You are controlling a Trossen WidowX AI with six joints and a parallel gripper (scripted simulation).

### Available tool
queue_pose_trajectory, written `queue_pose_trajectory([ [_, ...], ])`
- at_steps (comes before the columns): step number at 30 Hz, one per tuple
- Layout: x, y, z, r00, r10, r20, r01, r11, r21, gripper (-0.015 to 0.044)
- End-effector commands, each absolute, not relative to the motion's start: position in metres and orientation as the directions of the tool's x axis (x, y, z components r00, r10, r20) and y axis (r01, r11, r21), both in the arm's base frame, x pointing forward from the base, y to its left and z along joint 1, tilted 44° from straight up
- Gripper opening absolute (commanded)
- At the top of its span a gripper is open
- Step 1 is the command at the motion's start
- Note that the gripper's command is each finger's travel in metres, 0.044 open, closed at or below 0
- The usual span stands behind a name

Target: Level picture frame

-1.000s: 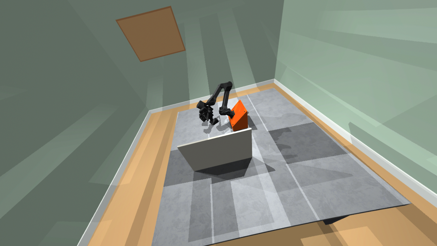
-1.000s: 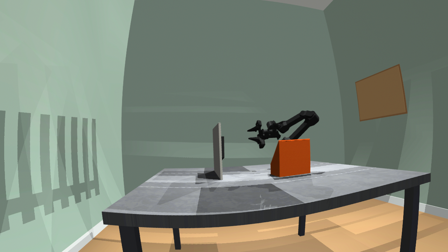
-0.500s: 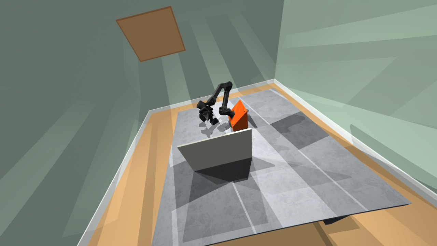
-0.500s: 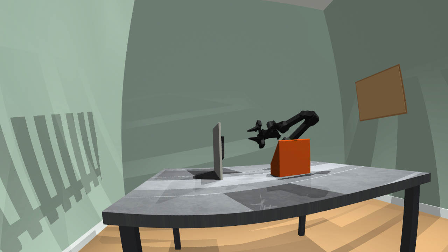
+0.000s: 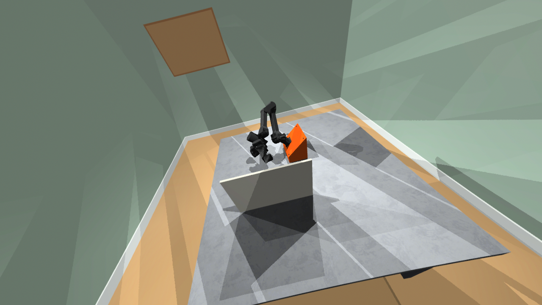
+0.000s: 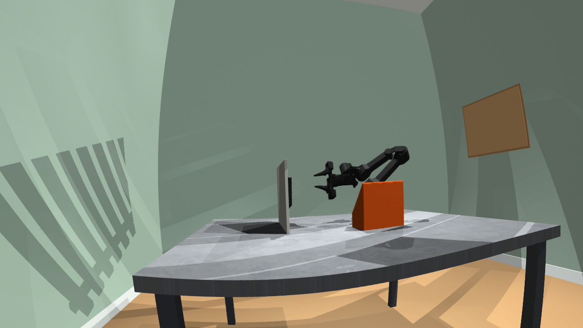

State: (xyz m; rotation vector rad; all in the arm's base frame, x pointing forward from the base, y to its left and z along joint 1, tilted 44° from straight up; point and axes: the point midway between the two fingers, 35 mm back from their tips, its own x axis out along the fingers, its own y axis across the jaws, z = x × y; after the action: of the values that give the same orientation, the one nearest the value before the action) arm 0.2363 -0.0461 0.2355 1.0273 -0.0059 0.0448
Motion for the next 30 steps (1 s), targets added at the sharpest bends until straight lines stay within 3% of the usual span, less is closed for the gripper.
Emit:
queue_pose_trajectory([
  [1,0.248,-0.045,0.226,0.999,0.029,0.027,-0.039,0.563,0.825,0.0260],
  [20,0.259,-0.043,0.225,0.999,0.029,0.027,-0.039,0.563,0.826,0.0260],
  [30,0.318,-0.043,0.230,0.999,0.029,0.030,-0.041,0.562,0.826,0.0260],
])
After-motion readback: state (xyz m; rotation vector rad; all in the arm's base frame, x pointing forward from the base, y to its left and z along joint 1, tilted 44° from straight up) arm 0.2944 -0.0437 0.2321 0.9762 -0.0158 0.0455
